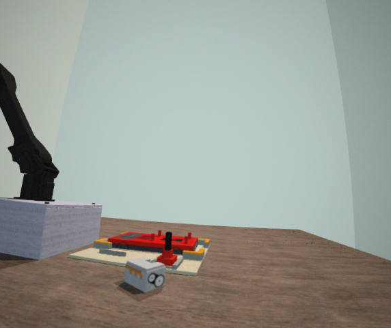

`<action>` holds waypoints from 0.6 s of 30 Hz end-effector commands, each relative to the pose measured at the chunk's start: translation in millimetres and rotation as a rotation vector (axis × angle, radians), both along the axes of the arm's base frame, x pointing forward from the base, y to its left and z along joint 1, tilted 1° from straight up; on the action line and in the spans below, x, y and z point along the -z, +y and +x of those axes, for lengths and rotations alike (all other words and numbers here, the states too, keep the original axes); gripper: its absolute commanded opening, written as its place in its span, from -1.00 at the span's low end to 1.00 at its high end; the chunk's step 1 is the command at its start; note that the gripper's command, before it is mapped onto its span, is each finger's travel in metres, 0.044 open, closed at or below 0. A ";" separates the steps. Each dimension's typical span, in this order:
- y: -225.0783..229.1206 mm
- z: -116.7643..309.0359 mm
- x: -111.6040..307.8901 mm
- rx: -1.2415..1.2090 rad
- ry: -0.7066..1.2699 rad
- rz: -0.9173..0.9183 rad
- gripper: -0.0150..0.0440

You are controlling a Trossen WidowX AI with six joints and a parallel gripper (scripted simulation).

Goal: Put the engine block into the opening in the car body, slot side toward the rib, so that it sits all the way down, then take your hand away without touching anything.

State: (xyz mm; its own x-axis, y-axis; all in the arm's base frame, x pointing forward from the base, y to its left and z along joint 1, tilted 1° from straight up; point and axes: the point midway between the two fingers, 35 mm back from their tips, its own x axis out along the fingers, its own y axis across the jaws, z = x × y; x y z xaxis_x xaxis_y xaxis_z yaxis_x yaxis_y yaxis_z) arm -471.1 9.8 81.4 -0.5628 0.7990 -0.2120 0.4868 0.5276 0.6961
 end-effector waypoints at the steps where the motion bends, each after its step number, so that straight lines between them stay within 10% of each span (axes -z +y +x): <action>1: 0.0 0.0 0.0 0.000 0.000 0.000 0.95; 18: -90.0 -0.9 2.2 -0.341 -0.289 0.167 1.00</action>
State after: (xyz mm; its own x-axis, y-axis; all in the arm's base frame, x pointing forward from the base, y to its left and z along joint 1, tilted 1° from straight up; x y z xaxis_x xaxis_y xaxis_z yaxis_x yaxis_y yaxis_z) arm -473.3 -62.4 78.9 -0.7082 0.6530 -0.2684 0.1592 0.5180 0.8404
